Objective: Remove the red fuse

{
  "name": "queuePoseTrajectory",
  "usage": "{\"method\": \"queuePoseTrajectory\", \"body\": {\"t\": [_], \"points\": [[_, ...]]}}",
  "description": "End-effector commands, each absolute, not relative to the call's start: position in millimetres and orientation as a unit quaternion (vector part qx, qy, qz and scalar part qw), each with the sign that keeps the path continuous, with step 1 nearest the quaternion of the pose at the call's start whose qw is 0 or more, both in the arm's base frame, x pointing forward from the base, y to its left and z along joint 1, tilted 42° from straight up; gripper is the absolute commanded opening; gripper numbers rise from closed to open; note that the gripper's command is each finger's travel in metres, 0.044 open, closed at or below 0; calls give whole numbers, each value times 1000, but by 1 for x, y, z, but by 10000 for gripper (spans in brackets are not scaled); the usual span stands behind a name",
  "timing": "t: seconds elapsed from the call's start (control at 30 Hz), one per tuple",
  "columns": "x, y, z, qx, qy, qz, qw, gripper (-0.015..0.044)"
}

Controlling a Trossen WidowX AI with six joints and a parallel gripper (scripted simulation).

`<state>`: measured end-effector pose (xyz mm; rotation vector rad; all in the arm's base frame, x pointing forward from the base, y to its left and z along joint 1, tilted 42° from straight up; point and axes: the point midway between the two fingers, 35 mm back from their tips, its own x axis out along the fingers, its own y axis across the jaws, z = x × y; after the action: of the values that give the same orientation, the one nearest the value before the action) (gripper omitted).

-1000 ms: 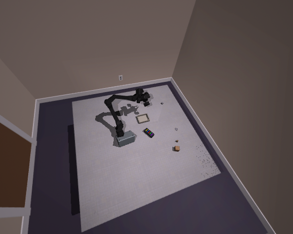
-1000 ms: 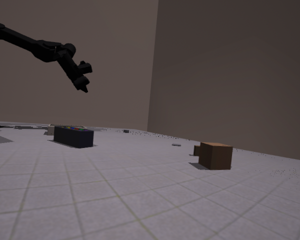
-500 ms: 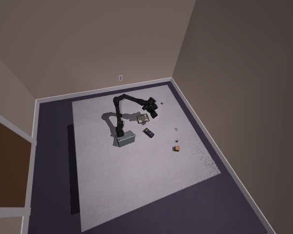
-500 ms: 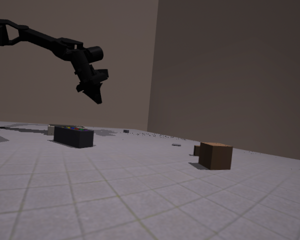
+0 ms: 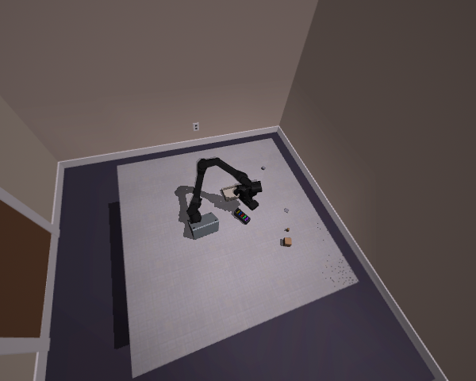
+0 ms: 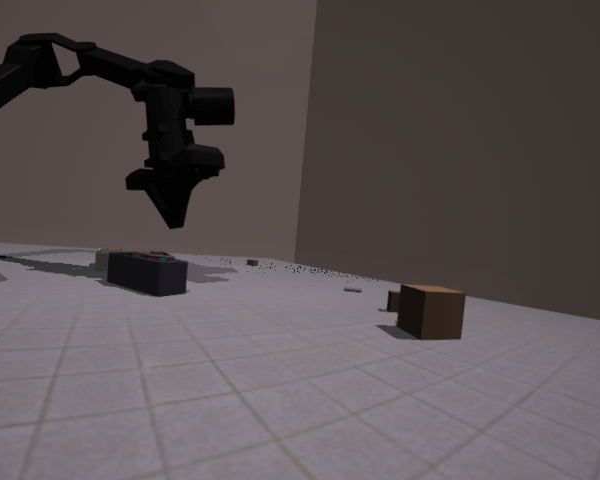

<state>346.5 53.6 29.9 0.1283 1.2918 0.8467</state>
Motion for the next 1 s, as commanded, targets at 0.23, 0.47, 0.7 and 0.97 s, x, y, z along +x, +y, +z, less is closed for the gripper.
{"method": "queuePoseTrajectory", "body": {"t": [0.23, 0.47, 0.7, 0.97], "points": [[315, 15, -4, 19, 598, 475, 646, 70], [315, 16, -5, 19, 598, 475, 646, 70], [314, 20, -10, 19, 598, 475, 646, 70], [313, 25, -16, 19, 597, 475, 646, 70]]}}
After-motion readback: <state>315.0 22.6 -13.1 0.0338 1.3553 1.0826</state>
